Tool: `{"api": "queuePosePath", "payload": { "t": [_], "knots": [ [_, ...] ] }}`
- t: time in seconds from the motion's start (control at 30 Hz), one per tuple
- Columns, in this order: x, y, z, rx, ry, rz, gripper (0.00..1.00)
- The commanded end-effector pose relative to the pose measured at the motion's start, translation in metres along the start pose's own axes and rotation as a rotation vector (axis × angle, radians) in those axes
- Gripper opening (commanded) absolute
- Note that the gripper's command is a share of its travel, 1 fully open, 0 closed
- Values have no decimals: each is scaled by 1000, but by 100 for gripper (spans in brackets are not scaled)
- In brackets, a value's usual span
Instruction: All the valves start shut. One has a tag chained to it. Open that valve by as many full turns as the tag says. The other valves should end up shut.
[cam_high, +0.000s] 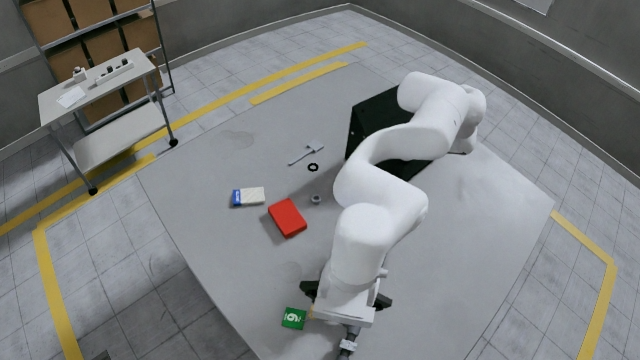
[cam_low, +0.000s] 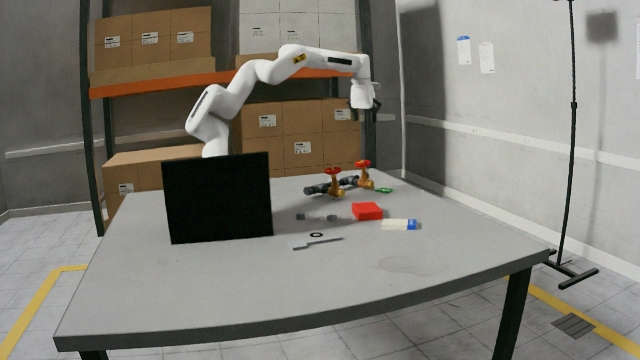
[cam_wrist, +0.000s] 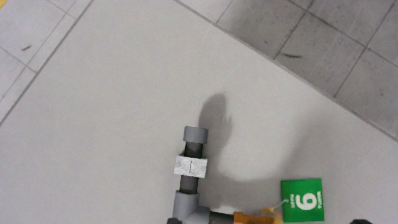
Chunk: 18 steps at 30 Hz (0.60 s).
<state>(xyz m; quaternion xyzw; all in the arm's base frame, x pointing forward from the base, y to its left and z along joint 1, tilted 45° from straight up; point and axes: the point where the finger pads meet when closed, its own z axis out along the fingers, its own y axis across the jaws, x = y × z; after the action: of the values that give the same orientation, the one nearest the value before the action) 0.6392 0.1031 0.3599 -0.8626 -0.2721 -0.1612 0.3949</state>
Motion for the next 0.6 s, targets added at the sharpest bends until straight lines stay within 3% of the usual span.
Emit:
{"api": "queuePosePath", "payload": {
  "t": [0.0, 0.43, 0.5, 0.57],
  "knots": [
    [-2, 16, 8, -6, -8, 84, 100],
    [-20, 69, 49, -28, -50, 360, 100],
    [-20, 69, 49, -28, -50, 360, 100],
    [-26, 83, 61, -37, -63, 435, 100]
  ]
}}
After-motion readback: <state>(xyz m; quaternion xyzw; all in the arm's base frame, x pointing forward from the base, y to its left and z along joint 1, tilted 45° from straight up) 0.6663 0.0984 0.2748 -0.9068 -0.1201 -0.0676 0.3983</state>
